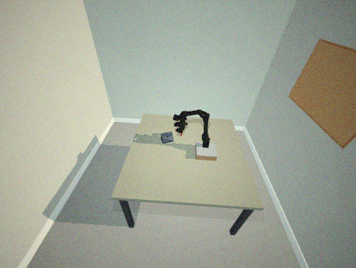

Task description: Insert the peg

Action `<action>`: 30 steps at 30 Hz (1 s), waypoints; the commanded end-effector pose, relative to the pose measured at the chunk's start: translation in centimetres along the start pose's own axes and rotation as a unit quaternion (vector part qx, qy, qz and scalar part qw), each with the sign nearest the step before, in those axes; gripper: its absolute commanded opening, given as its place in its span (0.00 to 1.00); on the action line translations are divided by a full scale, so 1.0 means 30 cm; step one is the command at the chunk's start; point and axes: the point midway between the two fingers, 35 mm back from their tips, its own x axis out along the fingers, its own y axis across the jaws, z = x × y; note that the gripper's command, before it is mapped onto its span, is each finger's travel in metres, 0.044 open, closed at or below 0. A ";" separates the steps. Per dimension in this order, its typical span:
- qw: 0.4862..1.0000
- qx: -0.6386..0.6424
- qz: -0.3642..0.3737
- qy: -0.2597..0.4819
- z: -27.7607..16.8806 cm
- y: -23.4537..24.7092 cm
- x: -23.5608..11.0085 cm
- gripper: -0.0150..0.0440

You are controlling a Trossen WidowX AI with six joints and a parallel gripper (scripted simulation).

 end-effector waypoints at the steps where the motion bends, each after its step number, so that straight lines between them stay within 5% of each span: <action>1: 1.000 -0.025 -0.007 -0.003 0.009 0.006 -0.008 0.25; 30: 0.975 -0.215 -0.054 -0.010 0.055 0.069 -0.026 0.25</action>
